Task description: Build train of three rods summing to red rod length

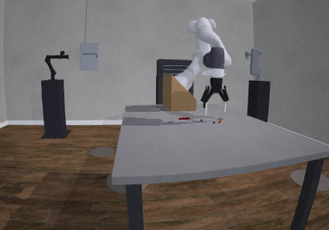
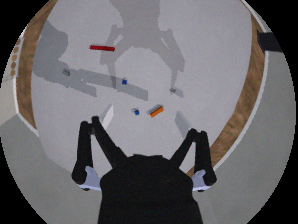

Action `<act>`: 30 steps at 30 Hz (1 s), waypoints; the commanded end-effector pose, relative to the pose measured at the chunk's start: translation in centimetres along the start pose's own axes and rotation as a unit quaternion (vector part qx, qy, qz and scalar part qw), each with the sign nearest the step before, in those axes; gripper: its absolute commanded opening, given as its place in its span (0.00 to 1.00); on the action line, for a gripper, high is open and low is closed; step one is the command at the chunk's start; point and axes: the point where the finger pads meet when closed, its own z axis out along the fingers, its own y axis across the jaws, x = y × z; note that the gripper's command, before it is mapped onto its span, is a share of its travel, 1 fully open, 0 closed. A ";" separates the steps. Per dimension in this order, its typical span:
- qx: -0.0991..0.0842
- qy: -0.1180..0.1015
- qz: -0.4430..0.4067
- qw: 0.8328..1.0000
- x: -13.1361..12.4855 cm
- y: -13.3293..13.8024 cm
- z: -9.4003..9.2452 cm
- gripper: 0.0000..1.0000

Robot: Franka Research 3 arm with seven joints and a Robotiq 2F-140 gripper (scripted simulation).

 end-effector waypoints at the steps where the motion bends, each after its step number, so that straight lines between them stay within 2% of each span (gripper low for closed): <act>1: 0.001 -0.004 0.084 0.996 0.0 0.0 0.0 1.00; 6: 0.001 -0.003 0.115 0.993 0.2 -0.1 0.1 1.00; 21: 0.001 0.000 0.287 0.958 1.1 -0.6 0.2 1.00; 23: 0.001 0.000 0.287 0.958 1.1 -0.6 0.2 1.00; 24: 0.001 0.000 0.313 0.950 1.2 -0.7 0.2 1.00; 30: 0.000 -0.001 0.373 0.928 1.5 -0.8 0.2 1.00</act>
